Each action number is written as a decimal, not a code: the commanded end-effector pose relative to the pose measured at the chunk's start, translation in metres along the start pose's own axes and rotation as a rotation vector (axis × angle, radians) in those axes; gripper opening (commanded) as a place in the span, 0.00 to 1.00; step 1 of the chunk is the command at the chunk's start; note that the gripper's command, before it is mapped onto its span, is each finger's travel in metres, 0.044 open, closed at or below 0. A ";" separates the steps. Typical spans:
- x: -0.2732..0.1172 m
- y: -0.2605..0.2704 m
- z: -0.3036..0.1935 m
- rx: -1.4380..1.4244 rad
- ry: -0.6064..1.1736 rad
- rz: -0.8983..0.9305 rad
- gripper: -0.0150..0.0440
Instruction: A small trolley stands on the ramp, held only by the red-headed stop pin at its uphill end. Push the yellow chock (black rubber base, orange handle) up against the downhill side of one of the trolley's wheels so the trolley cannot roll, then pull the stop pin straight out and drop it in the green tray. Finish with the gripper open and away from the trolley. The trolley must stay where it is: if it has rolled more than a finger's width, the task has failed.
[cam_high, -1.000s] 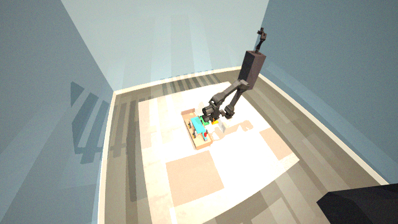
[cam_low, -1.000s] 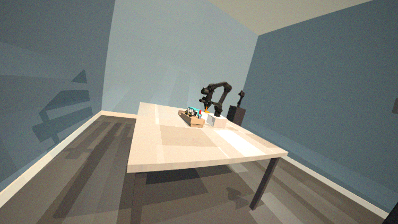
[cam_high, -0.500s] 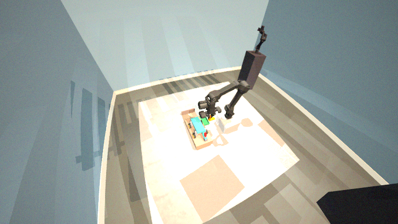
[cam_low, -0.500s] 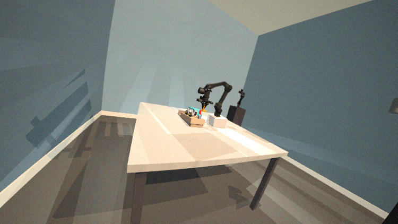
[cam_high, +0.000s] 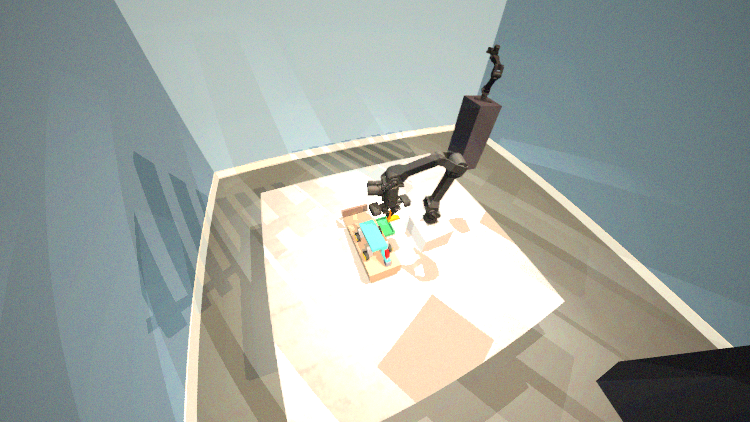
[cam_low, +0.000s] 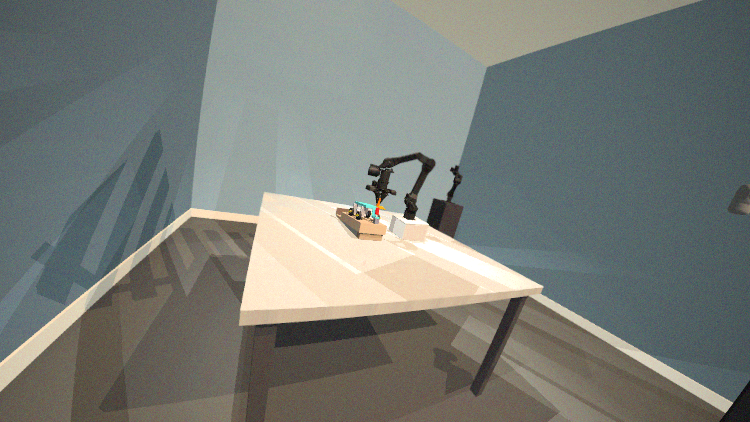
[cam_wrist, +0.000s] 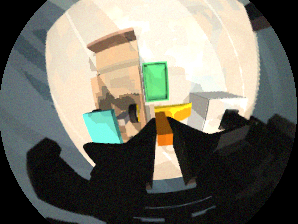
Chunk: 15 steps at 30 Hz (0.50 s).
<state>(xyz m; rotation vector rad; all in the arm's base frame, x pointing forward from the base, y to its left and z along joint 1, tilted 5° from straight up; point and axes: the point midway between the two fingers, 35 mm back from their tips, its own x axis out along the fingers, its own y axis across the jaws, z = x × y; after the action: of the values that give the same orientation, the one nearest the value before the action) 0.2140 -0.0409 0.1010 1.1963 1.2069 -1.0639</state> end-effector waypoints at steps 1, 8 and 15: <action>0.000 0.005 0.015 -0.002 0.000 0.009 0.25; 0.002 0.010 0.042 -0.002 -0.003 0.010 0.25; 0.002 0.018 0.072 -0.002 -0.006 0.010 0.25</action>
<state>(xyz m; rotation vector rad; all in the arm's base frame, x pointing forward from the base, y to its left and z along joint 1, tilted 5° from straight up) 0.2328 -0.0988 0.0974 1.1940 1.2038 -1.0658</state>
